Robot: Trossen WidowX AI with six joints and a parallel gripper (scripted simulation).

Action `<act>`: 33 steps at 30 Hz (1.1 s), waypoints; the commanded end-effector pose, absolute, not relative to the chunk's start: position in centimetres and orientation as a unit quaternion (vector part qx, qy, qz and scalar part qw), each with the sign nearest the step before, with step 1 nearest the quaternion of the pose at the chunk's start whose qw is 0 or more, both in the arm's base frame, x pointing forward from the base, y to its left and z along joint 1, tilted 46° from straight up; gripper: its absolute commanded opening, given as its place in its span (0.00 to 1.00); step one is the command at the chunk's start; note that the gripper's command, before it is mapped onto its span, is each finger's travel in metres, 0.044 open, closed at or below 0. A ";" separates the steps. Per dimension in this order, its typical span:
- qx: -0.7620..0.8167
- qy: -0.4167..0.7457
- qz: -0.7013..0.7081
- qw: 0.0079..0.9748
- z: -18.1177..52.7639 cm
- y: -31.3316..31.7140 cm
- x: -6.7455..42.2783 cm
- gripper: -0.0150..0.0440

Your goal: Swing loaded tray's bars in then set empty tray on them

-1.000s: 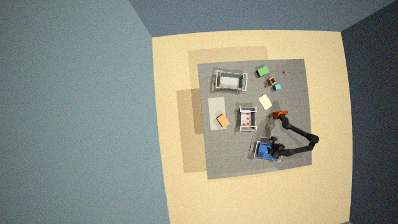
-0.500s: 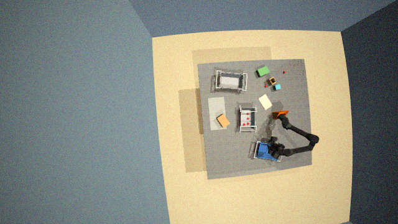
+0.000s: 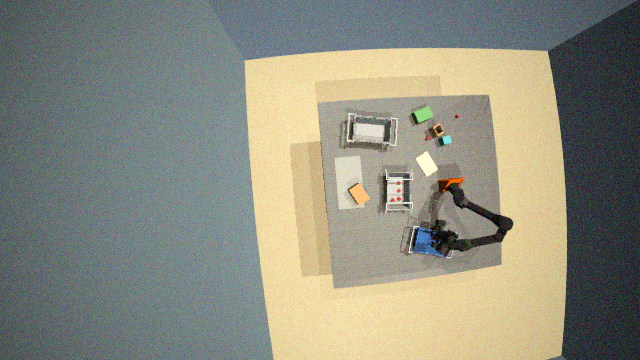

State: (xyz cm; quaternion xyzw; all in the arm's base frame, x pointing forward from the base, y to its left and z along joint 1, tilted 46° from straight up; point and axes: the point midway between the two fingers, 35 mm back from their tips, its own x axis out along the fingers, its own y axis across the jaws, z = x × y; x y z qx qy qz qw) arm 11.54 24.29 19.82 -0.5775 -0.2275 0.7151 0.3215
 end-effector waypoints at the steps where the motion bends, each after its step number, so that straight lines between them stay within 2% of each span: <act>1: -0.578 -0.224 0.715 0.322 19.7 24.2 11.6 0.41; 15: -0.579 -0.223 0.716 0.320 20.1 23.8 11.8 0.26; 33: -0.579 -0.222 0.716 0.320 25.0 18.6 12.6 0.25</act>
